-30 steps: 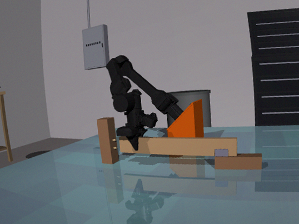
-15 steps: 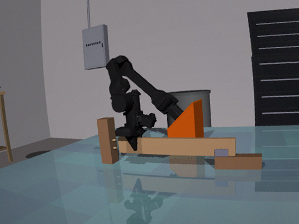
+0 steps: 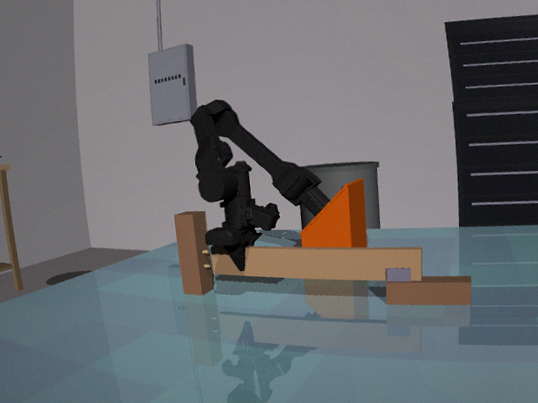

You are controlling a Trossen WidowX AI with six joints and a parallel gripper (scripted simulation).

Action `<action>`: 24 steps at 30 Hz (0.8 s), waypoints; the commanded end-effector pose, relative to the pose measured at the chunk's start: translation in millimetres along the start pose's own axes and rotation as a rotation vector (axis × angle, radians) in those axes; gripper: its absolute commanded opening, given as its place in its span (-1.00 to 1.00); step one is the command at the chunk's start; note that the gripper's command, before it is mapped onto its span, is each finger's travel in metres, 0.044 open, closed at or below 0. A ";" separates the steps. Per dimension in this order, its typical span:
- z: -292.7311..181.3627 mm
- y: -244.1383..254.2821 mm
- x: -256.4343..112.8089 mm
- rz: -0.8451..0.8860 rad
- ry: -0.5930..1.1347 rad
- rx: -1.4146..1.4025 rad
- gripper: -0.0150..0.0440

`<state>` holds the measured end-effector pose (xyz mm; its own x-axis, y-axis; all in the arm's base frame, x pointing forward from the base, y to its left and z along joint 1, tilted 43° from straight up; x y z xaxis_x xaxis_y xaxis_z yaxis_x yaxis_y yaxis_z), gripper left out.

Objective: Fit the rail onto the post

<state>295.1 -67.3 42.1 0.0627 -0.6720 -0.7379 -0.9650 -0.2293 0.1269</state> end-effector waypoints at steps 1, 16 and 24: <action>-2.4 -0.1 -1.5 -0.002 0.003 -0.002 -0.49; -7.0 0.8 -1.5 -0.002 0.003 -0.002 -0.49; -9.4 1.3 -0.7 -0.002 0.003 -0.002 -0.49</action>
Point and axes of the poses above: the point midway between the two fingers, 35 mm back from their tips, its own x axis out along the fingers, its own y axis across the jaws, z = x × y, the point moved 1 cm from there along -x, back along the fingers, and after that the axes turned 12 degrees about -x, right-handed, at the moved point
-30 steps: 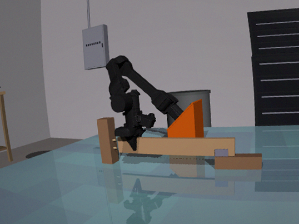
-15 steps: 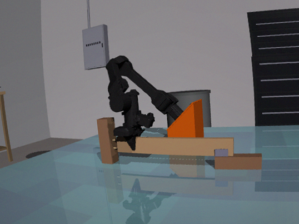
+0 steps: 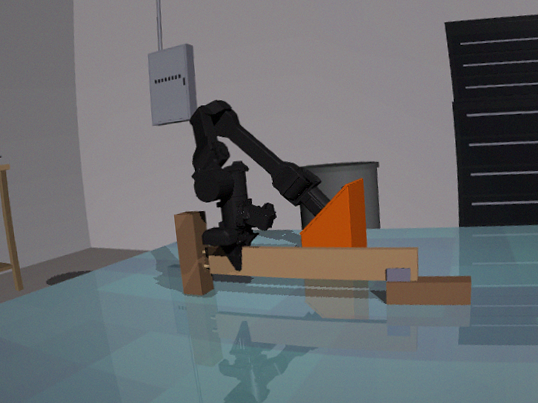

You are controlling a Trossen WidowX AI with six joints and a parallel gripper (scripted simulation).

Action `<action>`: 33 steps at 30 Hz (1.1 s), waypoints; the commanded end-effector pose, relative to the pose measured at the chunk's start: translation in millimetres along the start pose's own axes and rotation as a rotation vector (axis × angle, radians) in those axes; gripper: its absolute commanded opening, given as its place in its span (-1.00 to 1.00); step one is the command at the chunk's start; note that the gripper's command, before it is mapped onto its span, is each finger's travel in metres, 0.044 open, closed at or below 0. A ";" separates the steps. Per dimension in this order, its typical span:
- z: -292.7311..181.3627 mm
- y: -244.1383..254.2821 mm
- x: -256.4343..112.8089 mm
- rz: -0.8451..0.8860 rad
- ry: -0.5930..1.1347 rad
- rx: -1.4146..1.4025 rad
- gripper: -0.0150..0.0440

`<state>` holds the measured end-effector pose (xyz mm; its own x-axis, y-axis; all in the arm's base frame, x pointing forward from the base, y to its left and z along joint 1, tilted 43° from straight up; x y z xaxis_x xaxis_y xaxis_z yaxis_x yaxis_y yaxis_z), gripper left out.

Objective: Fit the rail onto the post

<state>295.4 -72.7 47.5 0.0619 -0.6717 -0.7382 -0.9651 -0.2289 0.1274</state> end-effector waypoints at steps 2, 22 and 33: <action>-2.5 -0.2 -0.2 -0.003 0.004 -0.002 -0.49; -8.6 0.9 -0.7 -0.003 0.004 -0.002 -0.49; -11.9 1.6 -1.7 -0.003 0.004 -0.002 -0.49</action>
Point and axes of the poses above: the point midway between the two fingers, 35 mm back from their tips, its own x axis out along the fingers, its own y axis across the jaws, z = x × y, the point moved 1 cm from there along -x, back along the fingers, and after that the axes turned 12 degrees about -x, right-handed, at the moved point
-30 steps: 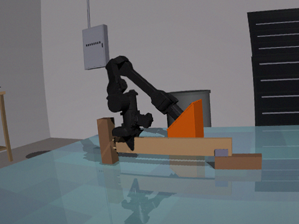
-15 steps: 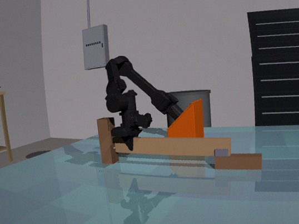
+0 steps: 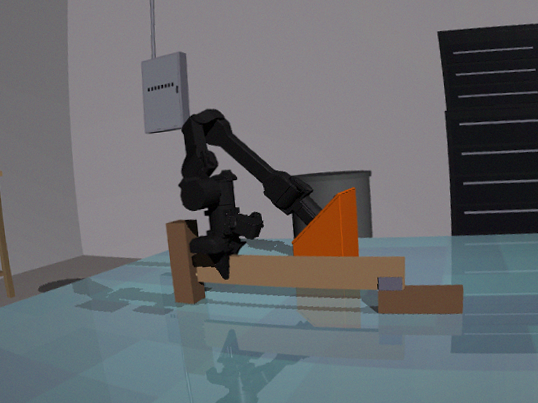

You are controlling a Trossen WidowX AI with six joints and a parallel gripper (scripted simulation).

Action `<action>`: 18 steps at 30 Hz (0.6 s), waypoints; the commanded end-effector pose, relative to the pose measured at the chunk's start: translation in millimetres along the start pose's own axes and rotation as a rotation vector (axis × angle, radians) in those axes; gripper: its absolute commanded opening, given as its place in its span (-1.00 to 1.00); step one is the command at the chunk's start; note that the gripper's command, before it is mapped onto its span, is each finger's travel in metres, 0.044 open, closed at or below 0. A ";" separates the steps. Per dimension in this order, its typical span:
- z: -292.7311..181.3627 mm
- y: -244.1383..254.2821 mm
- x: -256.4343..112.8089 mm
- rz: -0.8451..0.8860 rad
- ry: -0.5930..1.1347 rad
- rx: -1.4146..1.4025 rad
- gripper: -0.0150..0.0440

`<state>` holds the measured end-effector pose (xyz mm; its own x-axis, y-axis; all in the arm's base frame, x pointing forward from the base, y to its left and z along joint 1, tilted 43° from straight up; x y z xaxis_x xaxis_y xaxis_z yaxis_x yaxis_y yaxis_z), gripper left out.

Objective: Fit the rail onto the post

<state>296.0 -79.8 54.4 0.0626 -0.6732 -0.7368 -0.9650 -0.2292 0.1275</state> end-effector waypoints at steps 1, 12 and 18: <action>-2.5 -0.2 -1.4 -0.003 0.002 -0.002 -0.49; -5.8 0.5 -0.8 -0.003 0.003 -0.002 -0.49; -7.6 0.9 -0.3 -0.003 0.003 -0.002 -0.49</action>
Point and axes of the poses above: the point midway between the two fingers, 35 mm back from their tips, its own x axis out along the fingers, its own y axis across the jaws, z = x × y, the point moved 1 cm from there along -x, back along the fingers, and after that the axes turned 12 degrees about -x, right-handed, at the moved point
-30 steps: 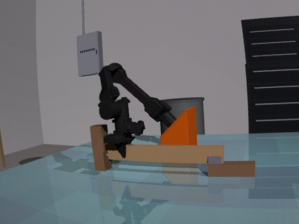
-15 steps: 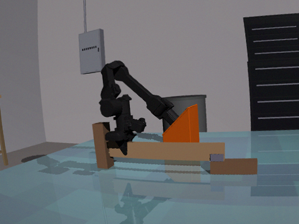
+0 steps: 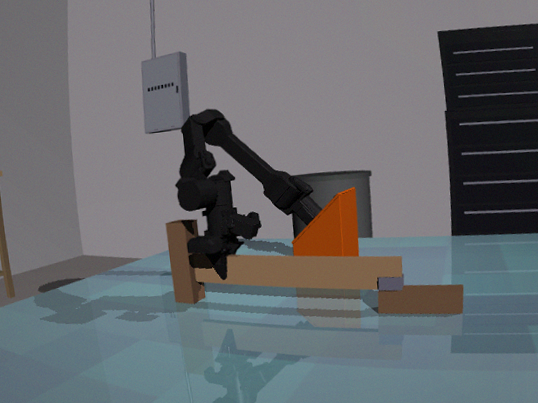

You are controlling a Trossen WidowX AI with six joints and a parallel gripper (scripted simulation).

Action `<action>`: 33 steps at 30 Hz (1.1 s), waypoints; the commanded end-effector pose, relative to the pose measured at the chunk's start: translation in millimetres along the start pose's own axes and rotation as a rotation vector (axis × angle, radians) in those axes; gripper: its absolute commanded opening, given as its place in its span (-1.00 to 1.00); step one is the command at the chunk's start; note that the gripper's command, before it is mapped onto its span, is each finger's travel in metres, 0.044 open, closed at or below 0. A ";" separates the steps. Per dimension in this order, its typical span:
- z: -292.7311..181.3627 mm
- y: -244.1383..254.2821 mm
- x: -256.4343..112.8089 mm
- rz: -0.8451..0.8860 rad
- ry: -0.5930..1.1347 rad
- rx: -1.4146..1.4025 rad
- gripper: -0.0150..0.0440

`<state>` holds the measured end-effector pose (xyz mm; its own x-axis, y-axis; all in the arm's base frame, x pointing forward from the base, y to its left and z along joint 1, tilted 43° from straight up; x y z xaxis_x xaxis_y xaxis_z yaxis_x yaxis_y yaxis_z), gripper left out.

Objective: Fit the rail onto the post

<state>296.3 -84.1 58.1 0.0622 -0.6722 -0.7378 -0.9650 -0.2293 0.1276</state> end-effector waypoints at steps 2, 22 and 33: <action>-2.6 -0.2 -0.4 -0.003 0.004 -0.002 -0.49; -2.5 0.6 0.3 -0.001 -0.003 -0.002 0.22; -2.5 0.6 0.3 -0.001 -0.003 -0.002 1.00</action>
<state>296.3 -86.2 59.5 0.0622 -0.6690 -0.7406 -0.9644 -0.2315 0.1282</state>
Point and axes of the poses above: the point midway between the two fingers, 35 mm back from their tips, its own x axis out along the fingers, its own y axis across the jaws, z = x × y, the point moved 1 cm from there along -x, back along the fingers, and after that the axes turned 12 degrees about -x, right-handed, at the moved point
